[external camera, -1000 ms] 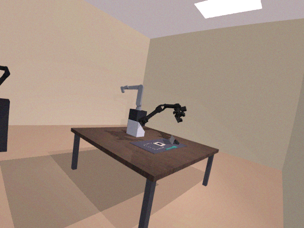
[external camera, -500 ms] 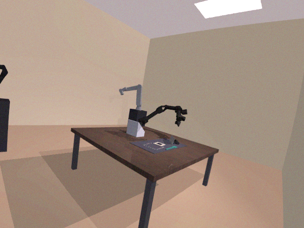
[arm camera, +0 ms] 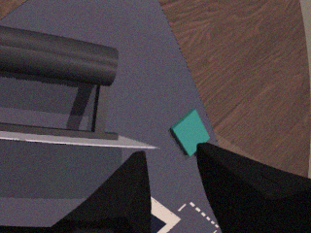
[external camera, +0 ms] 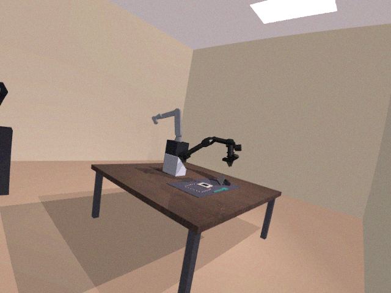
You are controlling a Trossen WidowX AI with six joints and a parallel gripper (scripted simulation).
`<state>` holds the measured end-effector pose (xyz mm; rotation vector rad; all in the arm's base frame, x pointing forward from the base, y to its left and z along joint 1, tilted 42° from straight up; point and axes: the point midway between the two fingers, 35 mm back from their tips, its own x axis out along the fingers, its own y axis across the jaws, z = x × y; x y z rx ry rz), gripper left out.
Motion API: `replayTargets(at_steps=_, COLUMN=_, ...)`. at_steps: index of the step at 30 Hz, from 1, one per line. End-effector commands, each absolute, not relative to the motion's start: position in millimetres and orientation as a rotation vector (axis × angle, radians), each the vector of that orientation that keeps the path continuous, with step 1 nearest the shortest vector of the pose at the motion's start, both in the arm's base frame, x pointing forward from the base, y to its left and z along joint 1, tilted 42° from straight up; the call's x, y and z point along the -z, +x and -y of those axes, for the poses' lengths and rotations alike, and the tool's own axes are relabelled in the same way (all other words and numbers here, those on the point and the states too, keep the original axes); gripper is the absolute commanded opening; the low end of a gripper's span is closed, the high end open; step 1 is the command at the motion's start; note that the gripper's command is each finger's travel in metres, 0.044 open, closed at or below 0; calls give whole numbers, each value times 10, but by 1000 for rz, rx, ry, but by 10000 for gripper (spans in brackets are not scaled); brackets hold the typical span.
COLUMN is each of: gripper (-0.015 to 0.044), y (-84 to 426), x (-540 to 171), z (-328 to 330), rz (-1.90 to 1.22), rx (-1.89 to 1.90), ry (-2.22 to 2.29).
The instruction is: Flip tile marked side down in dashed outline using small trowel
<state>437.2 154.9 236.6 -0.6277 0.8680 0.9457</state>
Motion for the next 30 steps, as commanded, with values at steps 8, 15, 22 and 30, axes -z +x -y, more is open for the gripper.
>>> replayTargets(at_steps=8, gripper=100, y=4223, x=-2341, z=-1934, rz=-692, rx=-1218, ry=-832)
replayTargets(at_steps=15, gripper=100, y=4101, x=-2338, z=-2183, rz=-541, rx=-1386, ry=-959)
replayTargets(at_steps=22, gripper=100, y=3965, x=-2339, z=-2422, rz=-365, rx=-1539, ry=-1074)
replayTargets(at_steps=30, gripper=100, y=3795, x=-2348, z=-2683, rz=-135, rx=-1693, ry=-1190)
